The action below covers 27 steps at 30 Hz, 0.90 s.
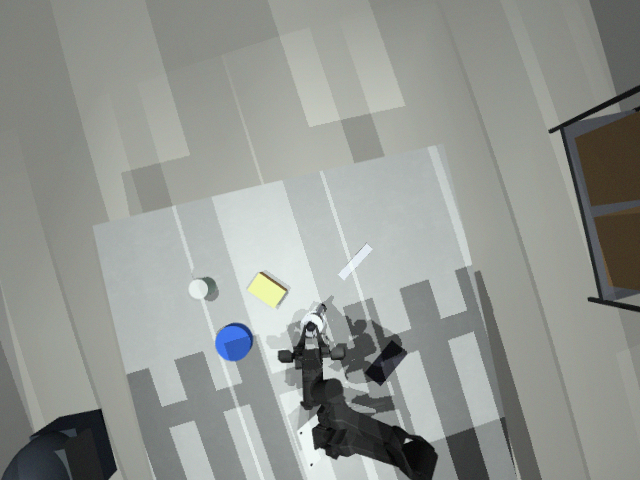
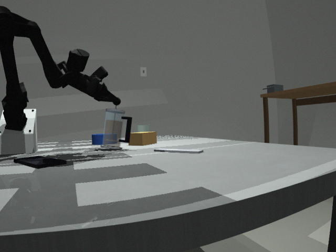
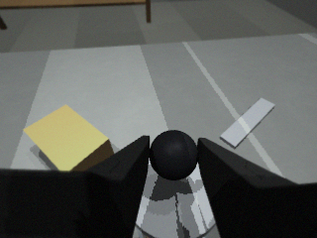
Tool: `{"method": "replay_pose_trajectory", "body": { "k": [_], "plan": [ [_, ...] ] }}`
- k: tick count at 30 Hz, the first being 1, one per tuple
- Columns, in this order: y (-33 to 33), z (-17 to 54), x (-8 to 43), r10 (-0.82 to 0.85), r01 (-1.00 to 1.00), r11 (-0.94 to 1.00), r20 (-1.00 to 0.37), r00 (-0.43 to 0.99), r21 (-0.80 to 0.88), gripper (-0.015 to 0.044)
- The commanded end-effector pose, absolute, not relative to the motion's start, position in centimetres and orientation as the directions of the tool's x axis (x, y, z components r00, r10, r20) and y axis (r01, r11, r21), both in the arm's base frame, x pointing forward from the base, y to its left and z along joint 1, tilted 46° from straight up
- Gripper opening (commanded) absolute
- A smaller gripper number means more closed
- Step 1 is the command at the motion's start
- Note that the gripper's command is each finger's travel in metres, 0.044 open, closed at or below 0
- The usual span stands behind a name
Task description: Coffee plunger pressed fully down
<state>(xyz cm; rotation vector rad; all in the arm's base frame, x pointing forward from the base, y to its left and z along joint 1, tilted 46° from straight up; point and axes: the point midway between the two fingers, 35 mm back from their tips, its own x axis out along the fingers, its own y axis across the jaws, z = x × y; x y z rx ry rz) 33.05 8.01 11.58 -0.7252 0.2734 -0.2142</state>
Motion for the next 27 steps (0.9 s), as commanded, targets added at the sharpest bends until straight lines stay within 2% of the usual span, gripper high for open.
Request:
{"method": "replay_pose_trajectory", "body": {
  "k": [1, 27],
  "plan": [
    [7.56, 11.12, 33.15, -0.305, 0.100, 0.717, -0.182, 0.935, -0.690, 0.0116],
    [8.01, 11.43, 33.34, -0.294, 0.101, 0.724, -0.174, 0.940, -0.683, 0.0116]
  ]
}}
